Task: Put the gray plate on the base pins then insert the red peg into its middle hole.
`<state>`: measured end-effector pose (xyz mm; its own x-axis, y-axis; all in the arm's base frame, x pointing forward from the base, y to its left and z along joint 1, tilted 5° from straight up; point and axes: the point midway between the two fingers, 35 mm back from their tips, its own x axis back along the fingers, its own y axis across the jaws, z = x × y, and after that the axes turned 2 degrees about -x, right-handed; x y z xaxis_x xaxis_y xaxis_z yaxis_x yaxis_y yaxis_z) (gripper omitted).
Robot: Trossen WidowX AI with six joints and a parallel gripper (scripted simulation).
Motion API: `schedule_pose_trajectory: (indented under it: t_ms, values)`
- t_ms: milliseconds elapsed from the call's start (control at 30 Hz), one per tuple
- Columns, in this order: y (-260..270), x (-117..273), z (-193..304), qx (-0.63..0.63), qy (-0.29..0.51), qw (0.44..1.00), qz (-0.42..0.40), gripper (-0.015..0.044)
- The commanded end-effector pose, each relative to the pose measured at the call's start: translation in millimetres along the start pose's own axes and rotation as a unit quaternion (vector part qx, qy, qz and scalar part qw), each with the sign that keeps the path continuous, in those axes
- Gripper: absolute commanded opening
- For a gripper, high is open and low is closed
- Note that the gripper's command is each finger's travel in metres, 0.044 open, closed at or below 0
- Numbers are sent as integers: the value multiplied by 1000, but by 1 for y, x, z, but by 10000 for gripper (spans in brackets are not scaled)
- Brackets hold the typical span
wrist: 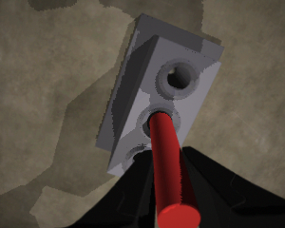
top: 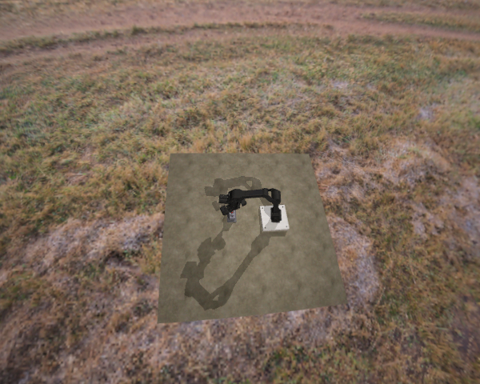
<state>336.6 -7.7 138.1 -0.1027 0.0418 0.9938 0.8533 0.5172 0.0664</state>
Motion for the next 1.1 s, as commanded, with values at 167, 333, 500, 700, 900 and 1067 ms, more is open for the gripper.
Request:
schedule_pose_trajectory:
  t_ms: [167, 333, 500, 700, 900, 1067]
  values:
    - [0, 1, 0, 0, 0, 1000, 0, 0]
    - [-1, -1, 0, 0, 0, 1000, 0, 0]
    - [-1, -2, 0, 0, 1, 1000, 1, 0]
    - [-1, -2, 0, 0, 1, 1000, 1, 0]
    - [-1, -2, 0, 0, 1, 1000, 1, 150]
    - [-1, -2, 0, 0, 1, 1000, 1, 150]
